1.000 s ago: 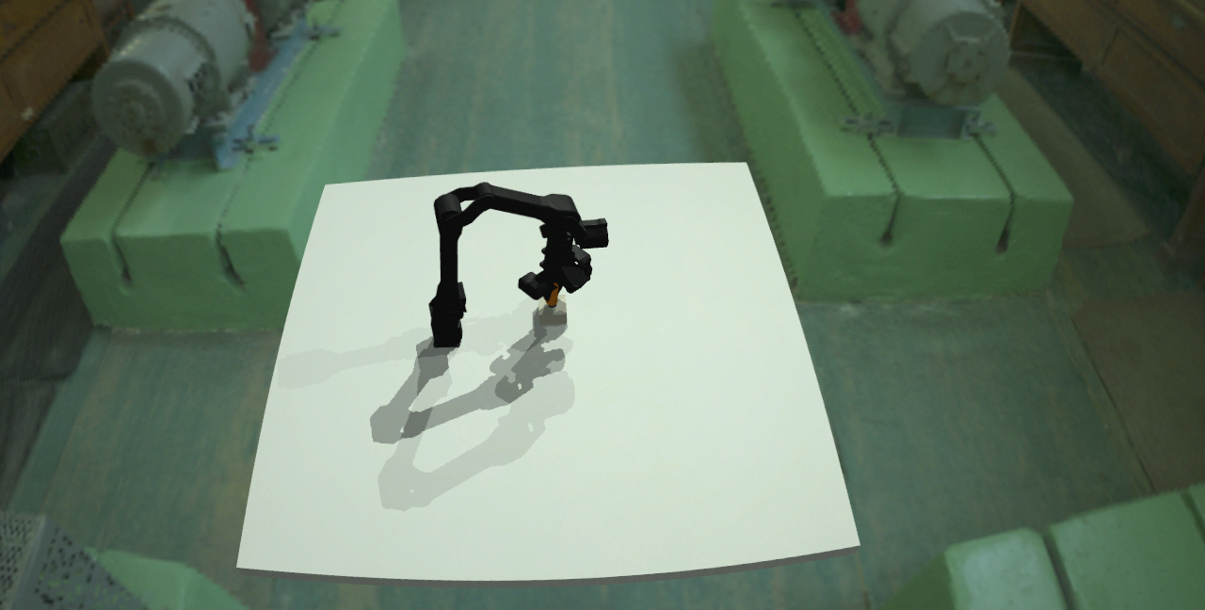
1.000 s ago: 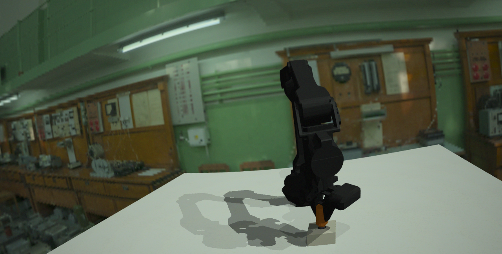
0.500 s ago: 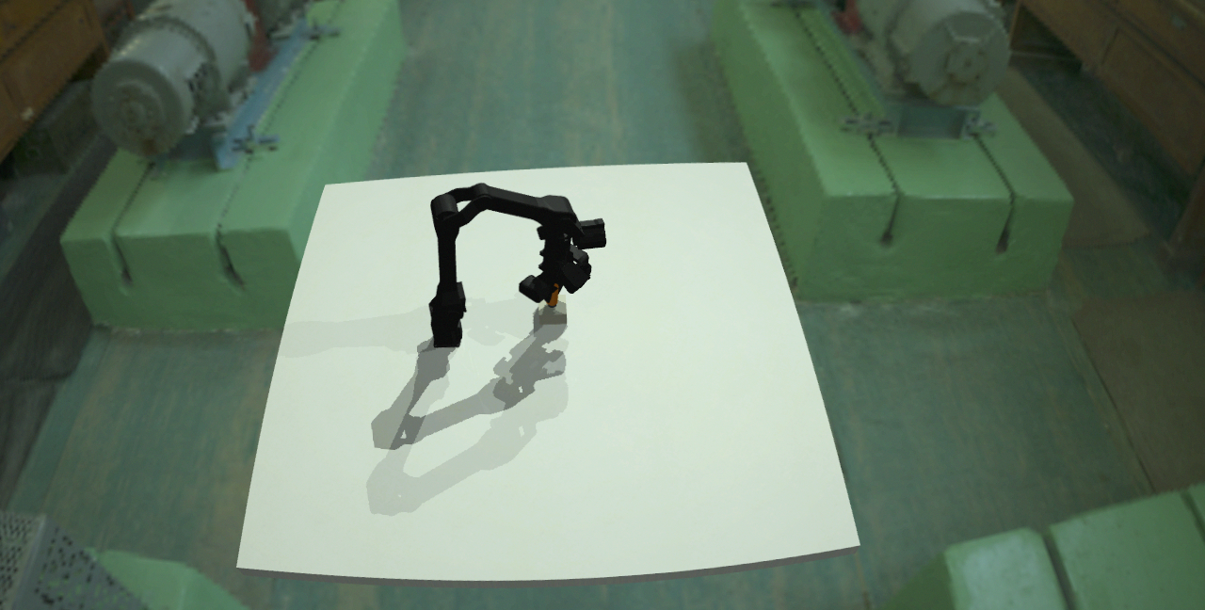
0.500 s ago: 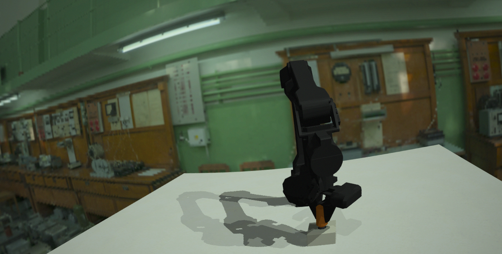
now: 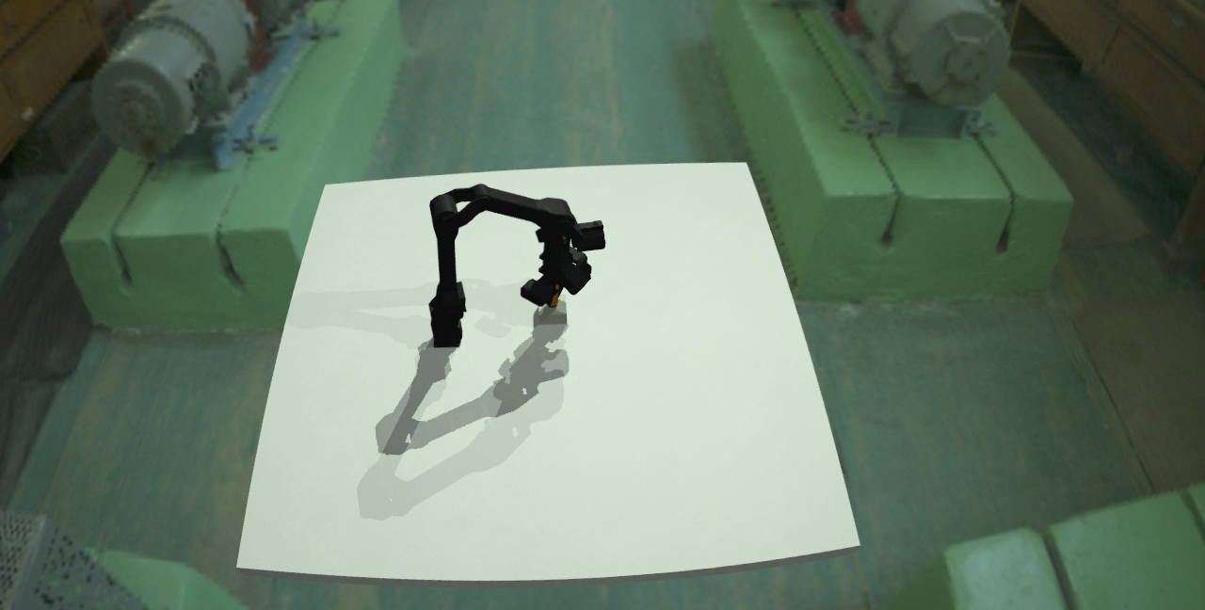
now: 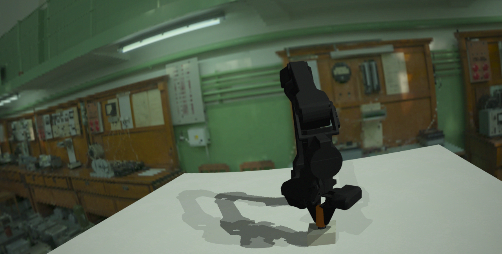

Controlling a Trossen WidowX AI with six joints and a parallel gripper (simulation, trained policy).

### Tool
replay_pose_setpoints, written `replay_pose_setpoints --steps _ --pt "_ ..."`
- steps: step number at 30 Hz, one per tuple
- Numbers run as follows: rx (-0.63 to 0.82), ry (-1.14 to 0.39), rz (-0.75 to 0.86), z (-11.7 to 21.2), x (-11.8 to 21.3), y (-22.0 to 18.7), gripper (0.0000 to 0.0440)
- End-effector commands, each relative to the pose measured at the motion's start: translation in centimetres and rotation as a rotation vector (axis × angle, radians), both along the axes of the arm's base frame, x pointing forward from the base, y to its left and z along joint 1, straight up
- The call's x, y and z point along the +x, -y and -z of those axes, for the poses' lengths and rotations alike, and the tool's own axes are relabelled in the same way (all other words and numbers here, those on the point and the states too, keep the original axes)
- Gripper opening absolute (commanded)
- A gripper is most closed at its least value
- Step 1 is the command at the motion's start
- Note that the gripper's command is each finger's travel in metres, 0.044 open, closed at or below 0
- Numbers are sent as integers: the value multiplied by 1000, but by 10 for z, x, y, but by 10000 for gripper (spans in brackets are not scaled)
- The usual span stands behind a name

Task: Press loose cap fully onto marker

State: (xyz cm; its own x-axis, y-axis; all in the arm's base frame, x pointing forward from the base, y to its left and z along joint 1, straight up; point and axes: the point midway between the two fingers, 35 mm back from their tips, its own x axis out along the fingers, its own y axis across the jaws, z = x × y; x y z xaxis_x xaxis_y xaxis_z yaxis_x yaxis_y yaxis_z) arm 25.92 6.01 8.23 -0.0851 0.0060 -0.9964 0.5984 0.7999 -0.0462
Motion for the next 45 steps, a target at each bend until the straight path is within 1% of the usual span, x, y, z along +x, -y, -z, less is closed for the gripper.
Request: replay_pose_setpoints --steps 1,24,27,29,32,38,39,45 --pt "-33 -19 -19 15 -2 8 95" --pt "-37 21 -122 16 0 14 141" --pt "-31 1 -128 16 -6 14 171" --pt "-27 -6 -133 16 -9 14 199" --pt "-23 -7 -140 16 -12 13 265" --pt "-13 17 -155 12 -14 12 423" --pt "-12 26 -158 11 -13 11 440" --pt "-5 83 -164 0 -8 10 440"
